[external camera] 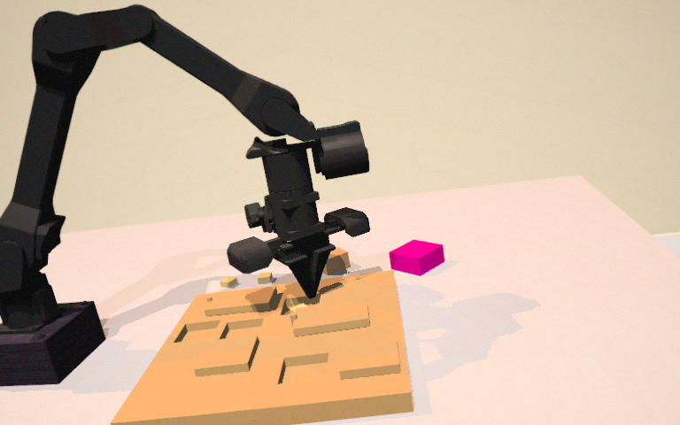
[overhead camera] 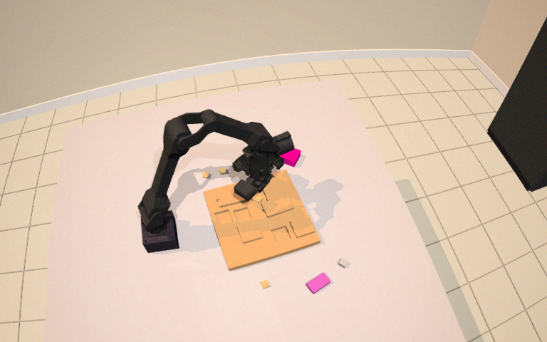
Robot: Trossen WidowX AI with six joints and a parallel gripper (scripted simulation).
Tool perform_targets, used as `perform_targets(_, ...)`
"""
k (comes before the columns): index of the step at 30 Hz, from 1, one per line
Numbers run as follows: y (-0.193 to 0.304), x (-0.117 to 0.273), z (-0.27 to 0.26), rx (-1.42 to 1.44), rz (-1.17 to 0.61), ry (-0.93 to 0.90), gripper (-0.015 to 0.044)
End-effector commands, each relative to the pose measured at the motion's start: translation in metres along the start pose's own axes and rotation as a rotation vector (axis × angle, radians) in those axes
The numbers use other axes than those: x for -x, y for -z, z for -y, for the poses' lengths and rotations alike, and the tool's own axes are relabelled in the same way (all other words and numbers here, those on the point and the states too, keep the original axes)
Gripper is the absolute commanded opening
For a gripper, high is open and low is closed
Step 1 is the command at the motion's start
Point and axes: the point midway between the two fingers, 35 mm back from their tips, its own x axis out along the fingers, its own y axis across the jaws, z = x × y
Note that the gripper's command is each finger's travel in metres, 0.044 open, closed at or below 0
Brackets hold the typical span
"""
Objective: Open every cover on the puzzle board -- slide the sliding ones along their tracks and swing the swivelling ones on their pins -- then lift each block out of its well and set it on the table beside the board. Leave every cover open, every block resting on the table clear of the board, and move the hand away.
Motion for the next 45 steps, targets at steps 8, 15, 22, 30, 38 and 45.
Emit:
perform_targets(8,-0.003,-0.004,0.005,0.003,0.010,0.003,0.0000)
perform_targets(15,0.002,0.002,-0.002,0.000,0.001,0.000,0.0000)
perform_targets(22,0.007,0.005,-0.010,0.001,0.003,0.000,0.0000)
perform_targets(30,0.011,0.008,-0.018,0.002,0.006,0.000,0.0000)
perform_targets(38,0.015,0.011,-0.026,0.003,0.008,0.000,0.0000)
perform_targets(45,0.015,0.011,-0.026,0.003,0.008,0.000,0.0000)
